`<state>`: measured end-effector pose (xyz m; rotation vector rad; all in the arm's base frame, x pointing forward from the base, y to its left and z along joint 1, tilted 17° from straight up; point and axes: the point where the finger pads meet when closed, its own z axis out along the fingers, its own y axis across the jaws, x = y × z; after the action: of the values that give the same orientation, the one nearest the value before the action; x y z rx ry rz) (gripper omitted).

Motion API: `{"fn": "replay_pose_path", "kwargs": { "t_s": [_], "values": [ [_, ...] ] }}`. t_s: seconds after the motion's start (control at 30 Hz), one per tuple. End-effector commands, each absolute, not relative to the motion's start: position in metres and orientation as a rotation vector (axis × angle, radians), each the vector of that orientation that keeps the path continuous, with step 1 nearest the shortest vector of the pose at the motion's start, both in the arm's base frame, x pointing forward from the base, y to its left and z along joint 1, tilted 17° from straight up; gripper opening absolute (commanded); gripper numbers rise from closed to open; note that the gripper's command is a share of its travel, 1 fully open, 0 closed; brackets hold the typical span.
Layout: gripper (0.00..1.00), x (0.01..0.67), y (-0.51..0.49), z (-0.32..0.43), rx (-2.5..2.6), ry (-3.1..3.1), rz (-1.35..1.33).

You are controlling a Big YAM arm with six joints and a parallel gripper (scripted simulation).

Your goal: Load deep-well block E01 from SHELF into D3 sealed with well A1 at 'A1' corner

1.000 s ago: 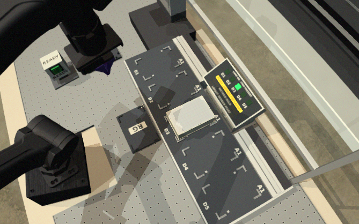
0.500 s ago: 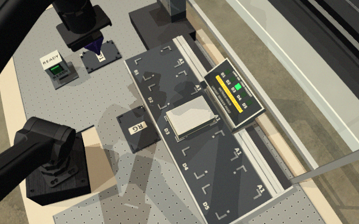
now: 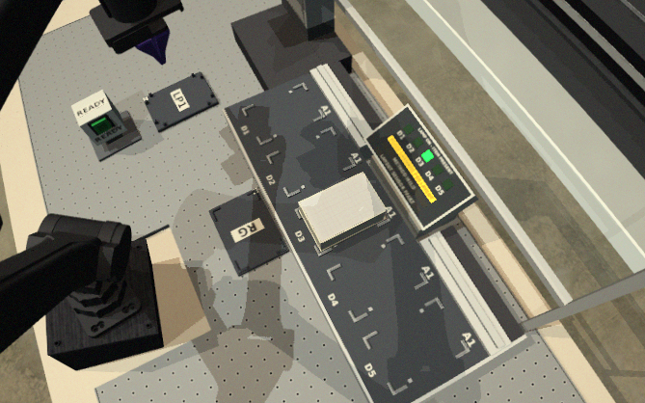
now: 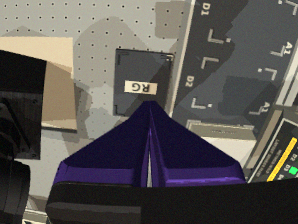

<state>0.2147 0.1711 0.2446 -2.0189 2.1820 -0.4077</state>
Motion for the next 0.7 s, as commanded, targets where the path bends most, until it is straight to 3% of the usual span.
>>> {"fn": "replay_pose_path", "kwargs": {
  "t_s": [0.0, 0.67],
  "values": [
    [0.00, 0.226, 0.199, 0.264, -1.933, 2.177, -0.381],
    [0.00, 0.235, 0.257, 0.234, -1.966, 2.243, -0.409]
  ]
}}
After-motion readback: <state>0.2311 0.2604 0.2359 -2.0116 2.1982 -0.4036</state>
